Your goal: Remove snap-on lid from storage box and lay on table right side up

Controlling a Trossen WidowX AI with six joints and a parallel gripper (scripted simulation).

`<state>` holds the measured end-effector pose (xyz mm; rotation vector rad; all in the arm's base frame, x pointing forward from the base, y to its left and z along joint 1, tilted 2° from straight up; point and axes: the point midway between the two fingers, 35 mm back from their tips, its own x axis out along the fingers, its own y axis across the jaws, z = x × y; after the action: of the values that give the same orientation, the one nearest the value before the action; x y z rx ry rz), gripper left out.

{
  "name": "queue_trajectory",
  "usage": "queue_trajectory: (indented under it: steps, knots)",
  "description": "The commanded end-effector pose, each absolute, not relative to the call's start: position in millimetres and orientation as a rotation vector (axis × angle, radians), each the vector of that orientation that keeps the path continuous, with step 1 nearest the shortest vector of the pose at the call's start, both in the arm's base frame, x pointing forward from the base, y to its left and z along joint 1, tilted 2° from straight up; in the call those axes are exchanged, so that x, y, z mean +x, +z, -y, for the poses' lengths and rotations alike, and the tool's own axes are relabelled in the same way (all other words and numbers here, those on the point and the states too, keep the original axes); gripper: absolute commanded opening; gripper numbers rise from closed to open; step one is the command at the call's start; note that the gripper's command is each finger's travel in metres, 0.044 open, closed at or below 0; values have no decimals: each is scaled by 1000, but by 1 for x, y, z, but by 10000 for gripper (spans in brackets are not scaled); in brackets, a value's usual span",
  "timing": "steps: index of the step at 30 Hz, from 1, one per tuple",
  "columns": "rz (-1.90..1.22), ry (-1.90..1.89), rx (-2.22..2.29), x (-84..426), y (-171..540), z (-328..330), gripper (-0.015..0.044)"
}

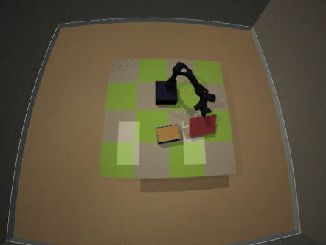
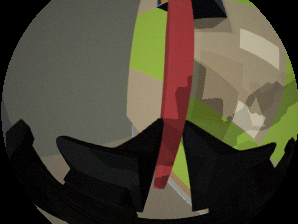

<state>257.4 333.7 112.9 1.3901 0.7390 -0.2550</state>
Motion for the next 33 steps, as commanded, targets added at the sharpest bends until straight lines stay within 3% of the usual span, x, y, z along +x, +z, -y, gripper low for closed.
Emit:
queue_trajectory:
  steps: [1, 33]
  knots:
    - [-735, -254, 1389, 258, 110, -333, 0]
    - [-735, -254, 1389, 259, 84, -333, 0]
